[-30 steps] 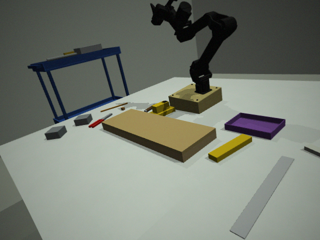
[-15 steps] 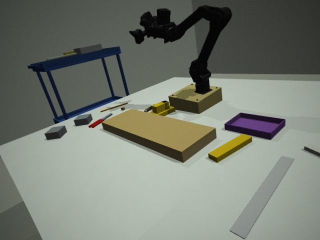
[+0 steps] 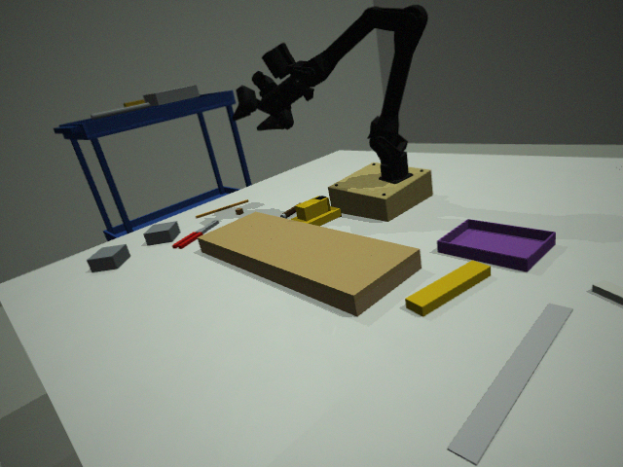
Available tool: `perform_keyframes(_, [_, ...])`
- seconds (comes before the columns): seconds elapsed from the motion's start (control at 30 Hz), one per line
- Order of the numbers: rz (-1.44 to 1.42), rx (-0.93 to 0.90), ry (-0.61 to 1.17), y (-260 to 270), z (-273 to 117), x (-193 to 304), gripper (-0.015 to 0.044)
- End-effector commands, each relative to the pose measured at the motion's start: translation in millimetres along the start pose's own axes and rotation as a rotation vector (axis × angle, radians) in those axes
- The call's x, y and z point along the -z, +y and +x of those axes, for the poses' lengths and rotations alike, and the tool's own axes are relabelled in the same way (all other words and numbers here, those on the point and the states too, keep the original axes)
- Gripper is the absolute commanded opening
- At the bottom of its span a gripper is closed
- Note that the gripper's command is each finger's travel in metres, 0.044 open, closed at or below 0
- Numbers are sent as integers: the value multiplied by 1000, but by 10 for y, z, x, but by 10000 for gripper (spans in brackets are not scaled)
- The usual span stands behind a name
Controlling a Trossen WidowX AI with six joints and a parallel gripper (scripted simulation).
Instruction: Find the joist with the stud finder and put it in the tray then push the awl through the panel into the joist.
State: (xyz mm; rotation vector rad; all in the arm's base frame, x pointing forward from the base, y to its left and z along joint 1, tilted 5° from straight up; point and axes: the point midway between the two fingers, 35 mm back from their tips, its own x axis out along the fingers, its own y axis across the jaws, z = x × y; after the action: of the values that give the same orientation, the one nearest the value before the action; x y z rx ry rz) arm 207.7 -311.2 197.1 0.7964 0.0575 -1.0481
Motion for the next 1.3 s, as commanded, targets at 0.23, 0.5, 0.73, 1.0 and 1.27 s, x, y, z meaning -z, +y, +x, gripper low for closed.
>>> perform_keyframes(0.23, [739,511,461,59,-76,1538,440])
perform_keyframes(0.5, [1011,995,421,-53,-514,2175,440])
perform_keyframes(0.73, [1131,1379,150,-172,-1000,2475,440])
perform_keyframes(1.0, [1135,1398,128,-178,-1030,2485,440])
perform_keyframes(1.27, [1135,1398,128,-180,-1029,2484,440])
